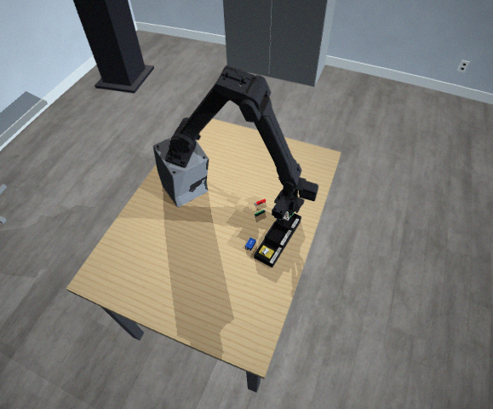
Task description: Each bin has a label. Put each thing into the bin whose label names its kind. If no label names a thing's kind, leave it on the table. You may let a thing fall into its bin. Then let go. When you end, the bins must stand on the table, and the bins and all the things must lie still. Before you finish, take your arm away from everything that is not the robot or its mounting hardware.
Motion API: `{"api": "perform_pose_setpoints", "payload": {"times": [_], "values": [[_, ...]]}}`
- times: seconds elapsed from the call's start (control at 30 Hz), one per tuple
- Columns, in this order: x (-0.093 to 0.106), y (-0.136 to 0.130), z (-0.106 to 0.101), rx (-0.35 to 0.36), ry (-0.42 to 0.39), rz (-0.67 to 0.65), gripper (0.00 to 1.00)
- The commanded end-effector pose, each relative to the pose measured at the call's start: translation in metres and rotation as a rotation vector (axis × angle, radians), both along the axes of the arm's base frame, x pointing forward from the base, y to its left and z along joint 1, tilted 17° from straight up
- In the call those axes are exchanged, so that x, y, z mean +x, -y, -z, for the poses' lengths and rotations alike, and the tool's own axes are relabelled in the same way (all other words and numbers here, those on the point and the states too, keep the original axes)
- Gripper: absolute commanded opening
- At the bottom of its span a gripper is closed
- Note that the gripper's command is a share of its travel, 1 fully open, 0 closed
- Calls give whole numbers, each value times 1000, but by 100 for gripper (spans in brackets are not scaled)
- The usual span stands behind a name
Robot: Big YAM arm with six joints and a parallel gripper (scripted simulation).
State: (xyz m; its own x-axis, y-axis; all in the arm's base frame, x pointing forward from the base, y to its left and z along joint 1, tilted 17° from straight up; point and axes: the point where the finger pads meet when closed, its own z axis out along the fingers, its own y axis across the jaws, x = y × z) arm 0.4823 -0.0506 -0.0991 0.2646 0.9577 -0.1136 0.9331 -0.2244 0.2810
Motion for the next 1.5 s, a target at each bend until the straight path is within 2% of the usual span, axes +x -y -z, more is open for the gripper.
{"api": "perform_pose_setpoints", "payload": {"times": [0.0,0.77,1.07,1.1,1.47], "values": [[11,8,9,-4,9,2,20],[13,12,48,-2,-5,-2,20],[10,15,48,-1,-19,2,20],[8,14,49,-1,-22,2,31],[6,14,50,-1,-25,1,31]]}}
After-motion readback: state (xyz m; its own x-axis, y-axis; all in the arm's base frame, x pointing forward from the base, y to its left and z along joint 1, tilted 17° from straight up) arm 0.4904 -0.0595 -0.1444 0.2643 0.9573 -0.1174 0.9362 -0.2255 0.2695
